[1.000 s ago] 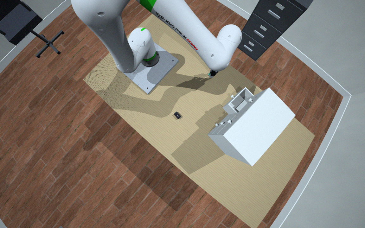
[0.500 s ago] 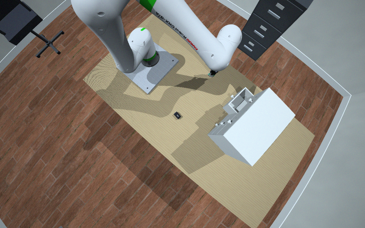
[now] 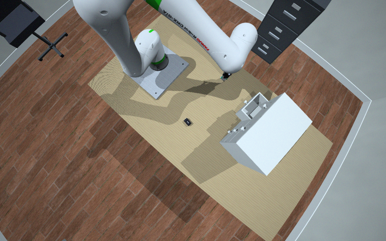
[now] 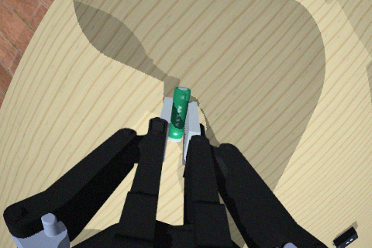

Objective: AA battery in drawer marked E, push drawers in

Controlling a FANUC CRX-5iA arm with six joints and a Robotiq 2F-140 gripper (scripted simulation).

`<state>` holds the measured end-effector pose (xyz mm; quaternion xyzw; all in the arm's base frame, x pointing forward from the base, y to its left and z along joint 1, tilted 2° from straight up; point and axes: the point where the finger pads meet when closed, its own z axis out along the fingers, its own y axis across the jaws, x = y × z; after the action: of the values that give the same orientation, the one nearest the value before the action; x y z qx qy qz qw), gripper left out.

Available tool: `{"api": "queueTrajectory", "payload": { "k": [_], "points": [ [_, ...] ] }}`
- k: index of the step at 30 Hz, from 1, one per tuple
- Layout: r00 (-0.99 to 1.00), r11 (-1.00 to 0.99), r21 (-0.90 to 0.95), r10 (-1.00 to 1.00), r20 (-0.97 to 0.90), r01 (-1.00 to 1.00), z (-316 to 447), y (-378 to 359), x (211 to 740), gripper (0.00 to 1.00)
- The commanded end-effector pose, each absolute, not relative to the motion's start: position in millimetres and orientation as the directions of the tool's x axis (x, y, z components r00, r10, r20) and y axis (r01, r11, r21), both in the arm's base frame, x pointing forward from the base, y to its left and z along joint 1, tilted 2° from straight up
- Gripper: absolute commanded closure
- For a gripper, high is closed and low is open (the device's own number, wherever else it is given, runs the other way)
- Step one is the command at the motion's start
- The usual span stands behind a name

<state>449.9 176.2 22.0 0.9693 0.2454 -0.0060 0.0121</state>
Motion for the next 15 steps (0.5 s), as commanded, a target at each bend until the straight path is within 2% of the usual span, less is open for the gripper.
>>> {"api": "queueTrajectory", "payload": {
  "k": [1,5,15],
  "points": [
    [0.880,-0.879,0.020,0.476,-0.018,0.476,50.6,177.0,450.2,0.94],
    [0.880,-0.879,0.020,0.476,-0.018,0.476,94.6,178.1,450.4,0.94],
    [0.880,-0.879,0.020,0.476,-0.018,0.476,106.9,178.4,450.5,0.94]
  ]
}}
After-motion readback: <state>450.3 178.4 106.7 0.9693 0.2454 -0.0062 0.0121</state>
